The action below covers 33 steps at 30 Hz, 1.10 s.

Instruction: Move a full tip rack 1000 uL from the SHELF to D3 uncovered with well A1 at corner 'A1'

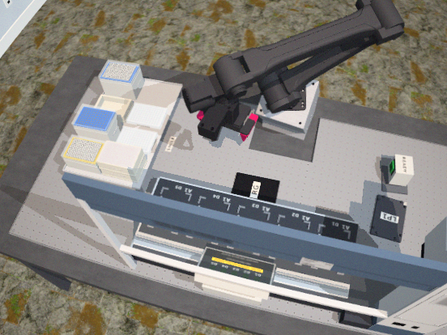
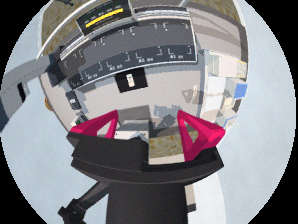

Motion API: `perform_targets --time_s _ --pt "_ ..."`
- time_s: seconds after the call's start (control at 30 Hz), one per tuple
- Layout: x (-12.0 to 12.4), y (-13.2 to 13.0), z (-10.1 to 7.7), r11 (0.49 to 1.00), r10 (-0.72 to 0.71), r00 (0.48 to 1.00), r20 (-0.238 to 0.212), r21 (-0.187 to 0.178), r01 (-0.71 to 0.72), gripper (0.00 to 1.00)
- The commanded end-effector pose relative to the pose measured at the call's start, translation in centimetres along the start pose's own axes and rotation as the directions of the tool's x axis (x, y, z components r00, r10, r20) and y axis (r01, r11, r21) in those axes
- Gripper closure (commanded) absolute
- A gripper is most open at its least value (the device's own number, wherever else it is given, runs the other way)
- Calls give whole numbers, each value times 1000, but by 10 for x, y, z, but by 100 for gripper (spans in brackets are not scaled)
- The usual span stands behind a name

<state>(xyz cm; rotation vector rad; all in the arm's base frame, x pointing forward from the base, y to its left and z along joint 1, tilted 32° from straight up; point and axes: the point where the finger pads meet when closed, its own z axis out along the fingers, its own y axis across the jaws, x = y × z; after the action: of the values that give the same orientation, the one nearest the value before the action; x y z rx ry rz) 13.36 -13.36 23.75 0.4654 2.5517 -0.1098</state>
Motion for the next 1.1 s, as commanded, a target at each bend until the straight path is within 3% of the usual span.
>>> perform_targets --time_s 0.0,0.47,0.63,0.93,1.0,1.07 --pt "3 18 -4 996 -91 996 13 -6 92 0" --pt "19 72 -5 983 -185 982 34 -2 185 0" --pt "30 96 -2 983 -183 983 2 -10 183 0" --pt "27 94 -5 987 -162 987 22 -1 162 0" --pt "25 96 7 992 -122 992 20 -6 122 0" --pt "25 95 7 997 -82 996 21 -4 82 0"
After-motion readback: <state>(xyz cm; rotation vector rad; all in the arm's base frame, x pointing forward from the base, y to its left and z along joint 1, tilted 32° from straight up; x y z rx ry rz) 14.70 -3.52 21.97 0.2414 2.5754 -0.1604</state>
